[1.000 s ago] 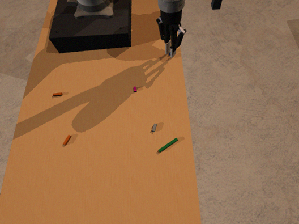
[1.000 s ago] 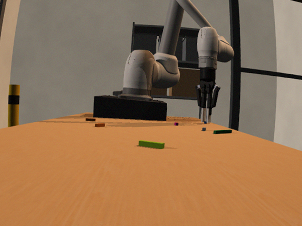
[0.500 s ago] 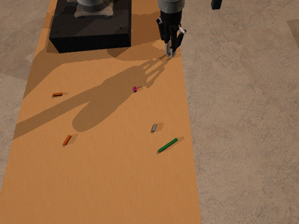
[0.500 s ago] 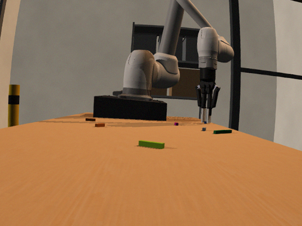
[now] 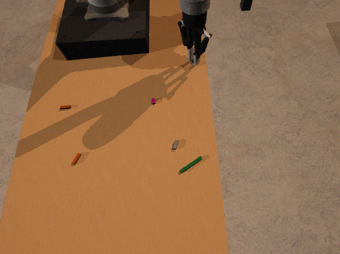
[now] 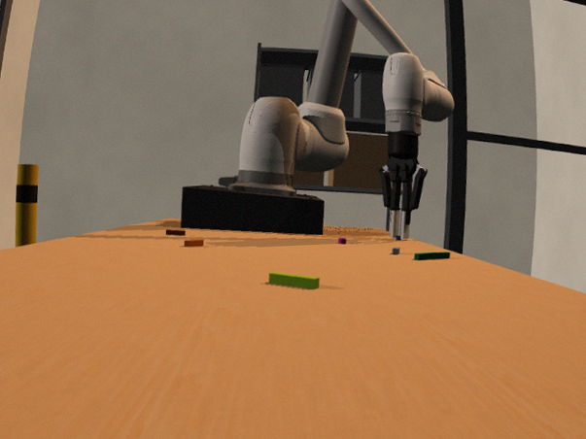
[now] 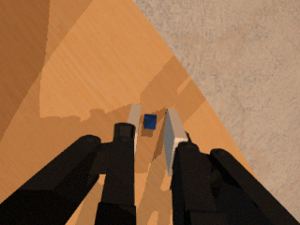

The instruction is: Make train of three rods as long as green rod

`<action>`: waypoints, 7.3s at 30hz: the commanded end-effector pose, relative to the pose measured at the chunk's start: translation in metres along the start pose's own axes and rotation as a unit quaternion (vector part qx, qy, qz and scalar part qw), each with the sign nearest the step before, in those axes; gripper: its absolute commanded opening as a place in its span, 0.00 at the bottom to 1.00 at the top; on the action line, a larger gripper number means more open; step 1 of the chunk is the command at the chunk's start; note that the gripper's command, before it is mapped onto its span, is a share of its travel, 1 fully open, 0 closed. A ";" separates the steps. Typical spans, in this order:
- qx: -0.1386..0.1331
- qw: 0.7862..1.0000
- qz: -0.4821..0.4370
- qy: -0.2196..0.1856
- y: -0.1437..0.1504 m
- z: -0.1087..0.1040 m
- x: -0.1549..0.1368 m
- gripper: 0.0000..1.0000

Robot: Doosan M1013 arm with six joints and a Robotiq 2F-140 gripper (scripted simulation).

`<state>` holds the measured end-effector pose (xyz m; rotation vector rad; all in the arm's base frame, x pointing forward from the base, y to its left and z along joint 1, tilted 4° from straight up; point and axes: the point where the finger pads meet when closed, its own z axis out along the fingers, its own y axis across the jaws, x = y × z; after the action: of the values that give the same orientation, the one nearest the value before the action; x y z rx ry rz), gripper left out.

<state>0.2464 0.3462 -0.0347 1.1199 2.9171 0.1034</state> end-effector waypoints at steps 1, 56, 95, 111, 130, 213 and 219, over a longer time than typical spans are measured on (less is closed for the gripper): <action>0.001 1.000 -0.004 0.000 -0.004 0.003 0.001 0.23; 0.001 1.000 -0.004 0.000 -0.004 -0.044 0.001 0.12; 0.001 1.000 -0.004 0.000 -0.004 -0.097 0.001 0.12; 0.001 1.000 -0.004 0.000 -0.004 -0.097 0.000 0.12; 0.006 1.000 -0.027 -0.001 0.021 -0.096 -0.134 0.12; 0.001 0.996 -0.091 0.000 -0.154 -0.039 -0.506 0.12; 0.001 0.996 -0.091 0.000 -0.154 -0.019 -0.507 0.12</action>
<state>0.5210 -0.1115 -0.0182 0.8560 2.9985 0.0915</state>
